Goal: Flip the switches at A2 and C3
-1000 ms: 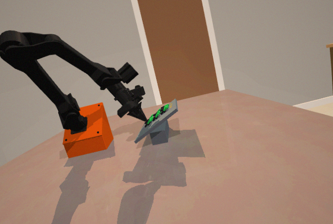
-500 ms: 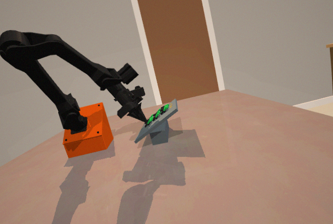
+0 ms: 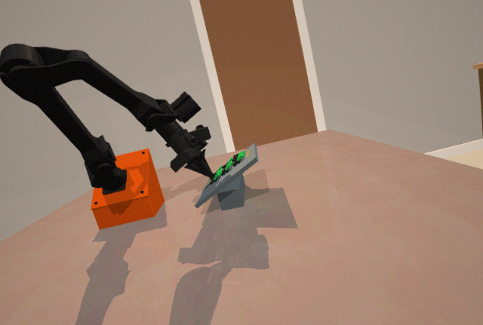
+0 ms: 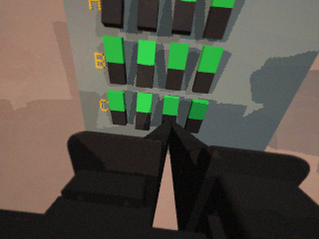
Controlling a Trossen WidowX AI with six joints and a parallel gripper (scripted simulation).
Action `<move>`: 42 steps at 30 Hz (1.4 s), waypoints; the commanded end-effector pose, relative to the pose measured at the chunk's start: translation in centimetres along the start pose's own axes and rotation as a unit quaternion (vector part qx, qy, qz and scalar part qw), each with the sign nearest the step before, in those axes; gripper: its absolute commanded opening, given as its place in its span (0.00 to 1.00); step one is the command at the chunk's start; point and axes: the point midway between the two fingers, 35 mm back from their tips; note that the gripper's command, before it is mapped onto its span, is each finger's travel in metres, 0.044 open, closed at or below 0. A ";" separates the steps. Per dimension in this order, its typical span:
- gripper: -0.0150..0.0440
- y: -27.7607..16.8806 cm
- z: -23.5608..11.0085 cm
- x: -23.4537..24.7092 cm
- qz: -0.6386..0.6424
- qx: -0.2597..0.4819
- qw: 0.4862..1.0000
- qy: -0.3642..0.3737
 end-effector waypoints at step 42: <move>0.25 0.2 -6.0 0.1 -0.002 0.013 1.000 0.008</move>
Point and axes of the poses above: the point midway between the two fingers, 35 mm back from their tips, its own z axis out along the fingers, its own x axis across the jaws, y = z × x, and after that the axes turned 14 degrees about -z, right-handed
